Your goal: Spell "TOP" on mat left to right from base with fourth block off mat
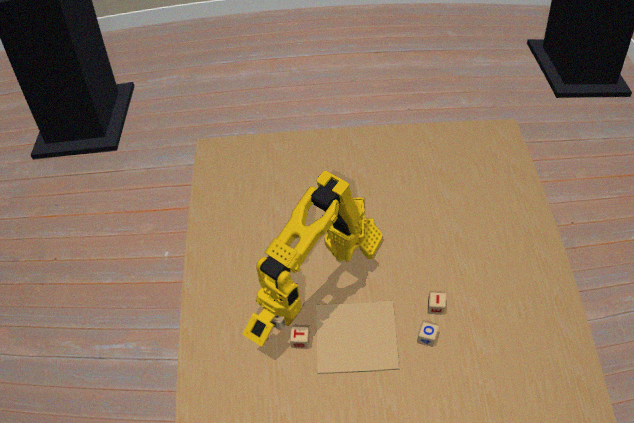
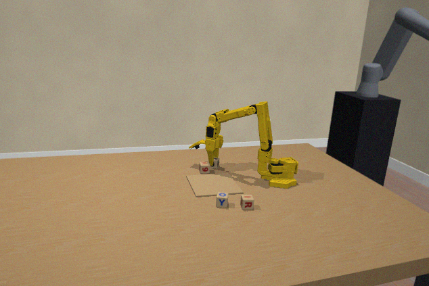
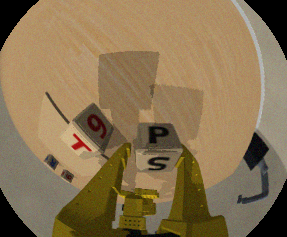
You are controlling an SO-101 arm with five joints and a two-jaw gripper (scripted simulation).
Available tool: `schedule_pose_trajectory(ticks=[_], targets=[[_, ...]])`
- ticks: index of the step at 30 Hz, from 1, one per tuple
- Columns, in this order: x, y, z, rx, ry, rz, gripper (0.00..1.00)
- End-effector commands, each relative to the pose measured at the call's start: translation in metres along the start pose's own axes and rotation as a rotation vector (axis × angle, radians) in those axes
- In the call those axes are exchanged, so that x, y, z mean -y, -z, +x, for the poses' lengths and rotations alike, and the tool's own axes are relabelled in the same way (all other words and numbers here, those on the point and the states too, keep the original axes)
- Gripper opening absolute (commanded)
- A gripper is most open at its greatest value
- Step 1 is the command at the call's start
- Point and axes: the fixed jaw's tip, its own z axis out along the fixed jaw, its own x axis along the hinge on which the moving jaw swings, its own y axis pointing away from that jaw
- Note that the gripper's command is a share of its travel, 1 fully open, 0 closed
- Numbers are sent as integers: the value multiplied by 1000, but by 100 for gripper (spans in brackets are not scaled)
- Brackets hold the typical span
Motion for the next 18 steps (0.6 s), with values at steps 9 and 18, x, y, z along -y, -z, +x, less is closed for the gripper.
schedule_pose_trajectory(ticks=[9,18], targets=[[6,15,-14,96,0,6,17],[6,15,-14,96,0,7,16]])
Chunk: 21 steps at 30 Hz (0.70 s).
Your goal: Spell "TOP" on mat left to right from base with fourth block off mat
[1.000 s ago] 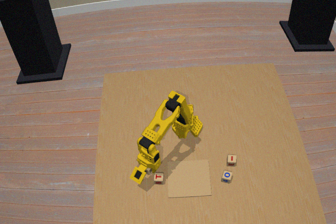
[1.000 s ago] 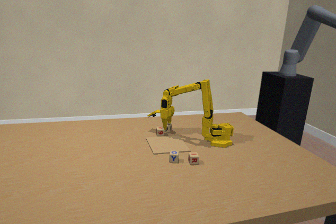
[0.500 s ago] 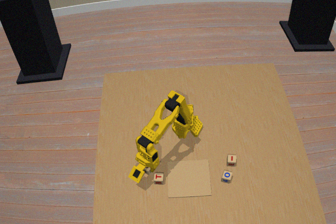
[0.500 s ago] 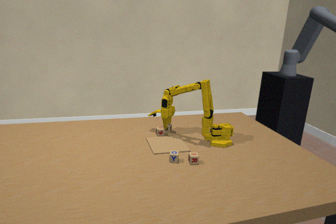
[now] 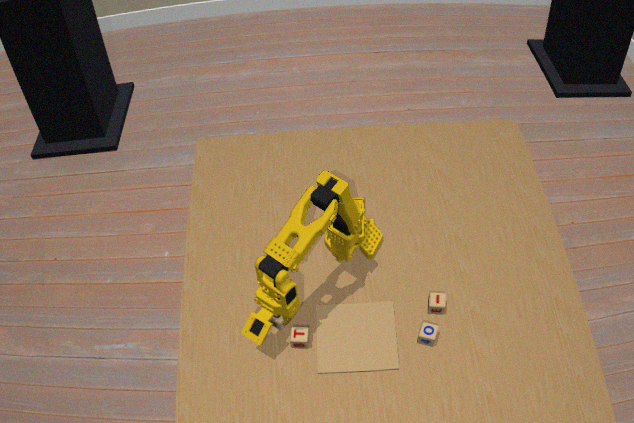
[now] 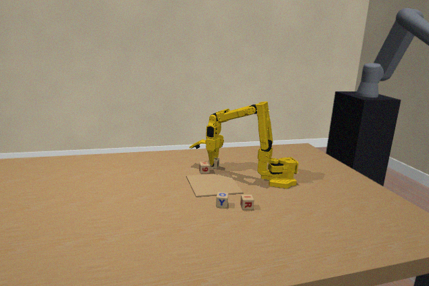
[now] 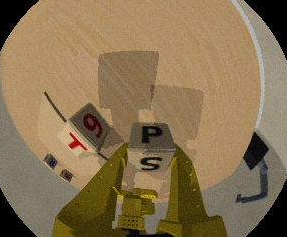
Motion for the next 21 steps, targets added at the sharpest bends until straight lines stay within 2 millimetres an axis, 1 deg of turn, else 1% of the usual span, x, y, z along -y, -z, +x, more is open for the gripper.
schedule_pose_trajectory(ticks=[1,6,14,21], targets=[[3,15,-14,96,-2,7,16],[3,15,-14,96,-2,7,14],[3,15,-14,96,-2,7,1],[3,15,-14,96,-2,7,0]])
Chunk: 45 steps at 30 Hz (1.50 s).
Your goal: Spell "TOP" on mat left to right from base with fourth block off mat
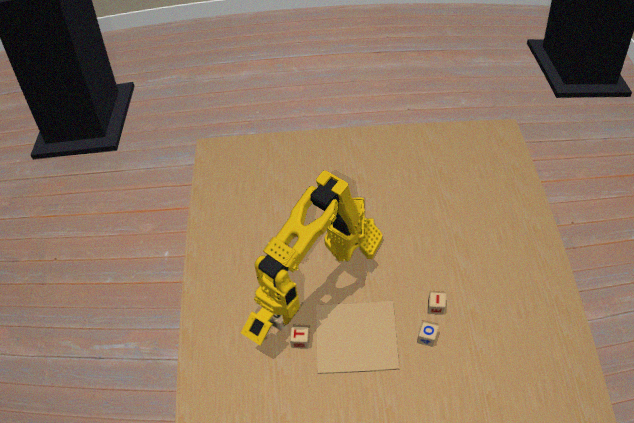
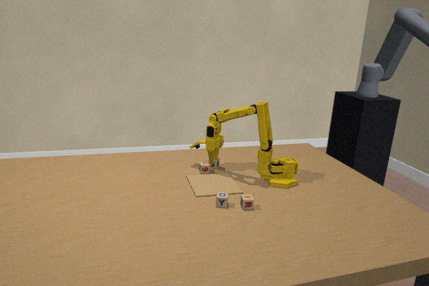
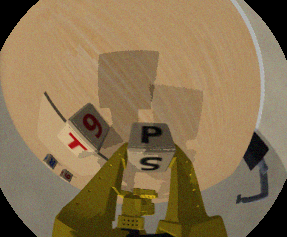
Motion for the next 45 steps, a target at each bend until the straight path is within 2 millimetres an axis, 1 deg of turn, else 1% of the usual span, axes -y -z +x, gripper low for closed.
schedule_pose_trajectory(ticks=[1,6,13,15,20,24,37,41,45], targets=[[2,15,-14,96,-1,7,0],[2,21,-14,96,-1,7,0],[2,40,-14,96,-1,7,0],[2,40,-14,96,-1,7,0],[2,55,-12,96,-1,7,0],[2,62,-10,96,-1,7,0],[0,65,-10,110,6,7,0],[-8,66,-10,162,31,8,0],[-20,67,-10,248,74,4,0]])
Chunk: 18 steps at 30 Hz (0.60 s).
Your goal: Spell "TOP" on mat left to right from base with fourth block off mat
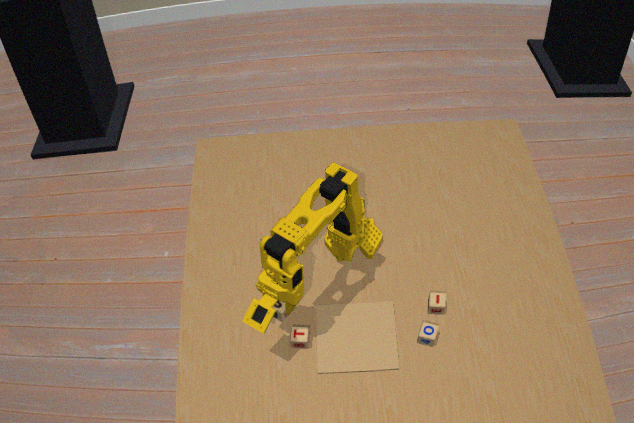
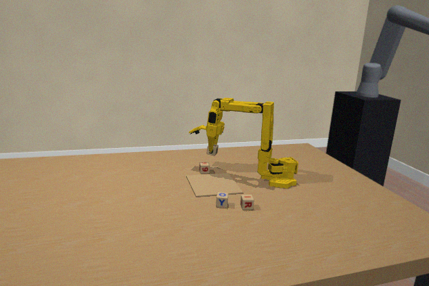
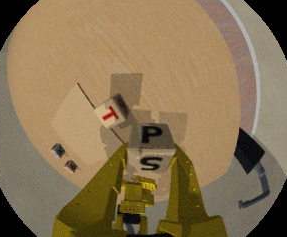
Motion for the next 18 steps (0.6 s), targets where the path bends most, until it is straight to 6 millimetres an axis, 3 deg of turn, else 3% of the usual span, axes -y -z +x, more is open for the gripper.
schedule_pose_trajectory(ticks=[1,12,18], targets=[[-12,16,-9,194,43,0,0],[-39,17,-4,386,134,-33,0],[-44,17,-3,421,150,-42,0]])
